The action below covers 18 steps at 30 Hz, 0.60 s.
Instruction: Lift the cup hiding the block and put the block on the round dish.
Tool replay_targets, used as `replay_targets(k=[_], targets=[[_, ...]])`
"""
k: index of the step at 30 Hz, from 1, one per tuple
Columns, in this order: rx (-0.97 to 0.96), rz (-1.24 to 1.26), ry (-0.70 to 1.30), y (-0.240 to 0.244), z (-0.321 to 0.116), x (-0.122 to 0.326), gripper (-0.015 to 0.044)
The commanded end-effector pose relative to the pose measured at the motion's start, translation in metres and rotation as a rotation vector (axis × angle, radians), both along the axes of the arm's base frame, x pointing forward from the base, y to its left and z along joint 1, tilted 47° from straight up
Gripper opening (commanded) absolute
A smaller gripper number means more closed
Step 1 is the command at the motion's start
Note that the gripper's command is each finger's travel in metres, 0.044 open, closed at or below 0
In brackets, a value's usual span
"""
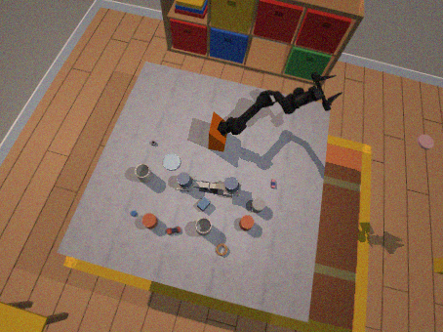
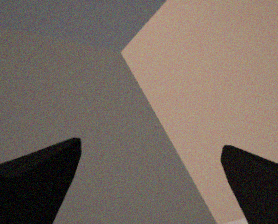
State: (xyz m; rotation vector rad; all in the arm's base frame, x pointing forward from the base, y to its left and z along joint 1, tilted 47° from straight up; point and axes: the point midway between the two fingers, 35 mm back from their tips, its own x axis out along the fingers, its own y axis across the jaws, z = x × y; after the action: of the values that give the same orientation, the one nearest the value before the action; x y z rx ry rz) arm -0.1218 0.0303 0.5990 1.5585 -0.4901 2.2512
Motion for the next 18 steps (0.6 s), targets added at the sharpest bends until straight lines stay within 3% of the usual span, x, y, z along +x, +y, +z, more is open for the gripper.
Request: replay_targets(k=[1,18], targets=[[0.001,-0.005,0.003,0.000,0.000,0.001,0.0426],[0.050,-0.452,0.340,-0.011,0.013,0.120,0.0440]])
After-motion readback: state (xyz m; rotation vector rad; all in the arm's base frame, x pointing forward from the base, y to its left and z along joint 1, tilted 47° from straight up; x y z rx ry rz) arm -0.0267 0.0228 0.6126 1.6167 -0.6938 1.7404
